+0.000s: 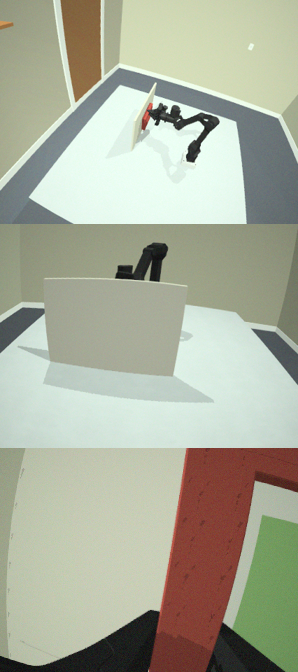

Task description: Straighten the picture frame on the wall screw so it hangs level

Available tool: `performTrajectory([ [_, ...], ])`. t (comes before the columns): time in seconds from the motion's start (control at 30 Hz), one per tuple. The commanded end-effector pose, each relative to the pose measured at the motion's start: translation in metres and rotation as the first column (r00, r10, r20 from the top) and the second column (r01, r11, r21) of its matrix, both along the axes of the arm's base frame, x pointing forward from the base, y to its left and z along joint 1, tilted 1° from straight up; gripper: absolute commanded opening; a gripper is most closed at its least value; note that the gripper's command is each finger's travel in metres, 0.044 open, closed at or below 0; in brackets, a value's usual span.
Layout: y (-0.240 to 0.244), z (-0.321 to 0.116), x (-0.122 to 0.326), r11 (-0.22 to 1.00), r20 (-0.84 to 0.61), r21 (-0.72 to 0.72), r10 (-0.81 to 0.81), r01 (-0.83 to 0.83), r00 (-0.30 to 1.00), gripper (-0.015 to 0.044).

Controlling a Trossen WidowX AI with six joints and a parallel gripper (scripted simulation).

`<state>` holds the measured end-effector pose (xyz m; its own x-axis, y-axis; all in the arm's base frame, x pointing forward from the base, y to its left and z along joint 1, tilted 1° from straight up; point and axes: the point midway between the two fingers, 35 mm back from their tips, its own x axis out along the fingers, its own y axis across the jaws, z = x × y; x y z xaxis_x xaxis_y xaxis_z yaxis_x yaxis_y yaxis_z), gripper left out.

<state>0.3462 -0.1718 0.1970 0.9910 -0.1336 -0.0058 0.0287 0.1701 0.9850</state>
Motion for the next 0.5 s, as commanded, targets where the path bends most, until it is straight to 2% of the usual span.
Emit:
performTrajectory([
  [0.0,0.0012,0.0083,0.0004,1.000,0.018,-0.011,0.005,-0.005,1.000,0.0000],
  [0.47,0.0009,0.0073,0.0004,1.000,0.018,-0.011,0.005,-0.005,1.000,0.0000],
])
